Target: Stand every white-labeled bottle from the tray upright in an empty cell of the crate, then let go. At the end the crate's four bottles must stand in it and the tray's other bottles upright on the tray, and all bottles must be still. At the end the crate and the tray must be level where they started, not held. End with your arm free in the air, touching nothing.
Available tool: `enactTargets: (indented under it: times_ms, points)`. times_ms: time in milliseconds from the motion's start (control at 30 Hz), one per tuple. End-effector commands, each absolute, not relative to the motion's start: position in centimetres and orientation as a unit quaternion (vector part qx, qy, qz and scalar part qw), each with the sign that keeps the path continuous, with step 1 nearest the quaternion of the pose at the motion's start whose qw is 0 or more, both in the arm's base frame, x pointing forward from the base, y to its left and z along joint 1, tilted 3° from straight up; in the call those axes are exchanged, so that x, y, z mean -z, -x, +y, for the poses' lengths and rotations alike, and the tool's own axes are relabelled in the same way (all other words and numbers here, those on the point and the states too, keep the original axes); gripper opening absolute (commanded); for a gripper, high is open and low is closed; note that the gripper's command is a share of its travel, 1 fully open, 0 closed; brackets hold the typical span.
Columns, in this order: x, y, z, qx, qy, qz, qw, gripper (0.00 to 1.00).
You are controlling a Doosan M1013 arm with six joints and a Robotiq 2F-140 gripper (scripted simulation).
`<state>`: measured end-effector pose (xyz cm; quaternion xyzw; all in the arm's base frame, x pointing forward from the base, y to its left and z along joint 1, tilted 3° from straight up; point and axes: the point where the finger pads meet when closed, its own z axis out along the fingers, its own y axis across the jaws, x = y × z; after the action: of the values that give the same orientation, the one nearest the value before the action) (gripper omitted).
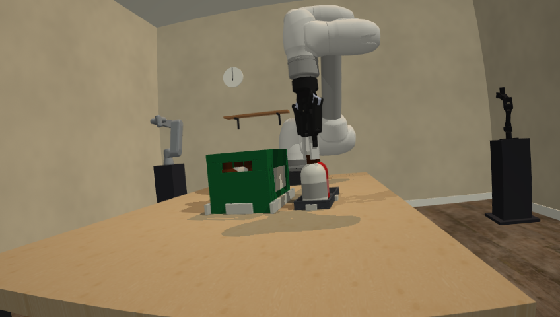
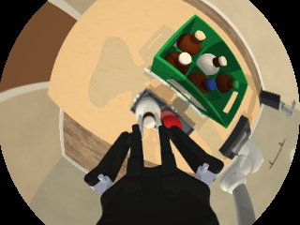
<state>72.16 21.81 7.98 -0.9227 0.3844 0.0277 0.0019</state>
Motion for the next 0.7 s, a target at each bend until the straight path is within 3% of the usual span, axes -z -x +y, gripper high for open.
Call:
enactTargets:
  times_ms: [0,667]
  points:
    - [-7.97,-72.14,21.80,-0.028,0.923,0.384,0.002,0.00]
    - [-8.77,-72.18,21.74,-0.028,0.923,0.384,0.002,0.00]
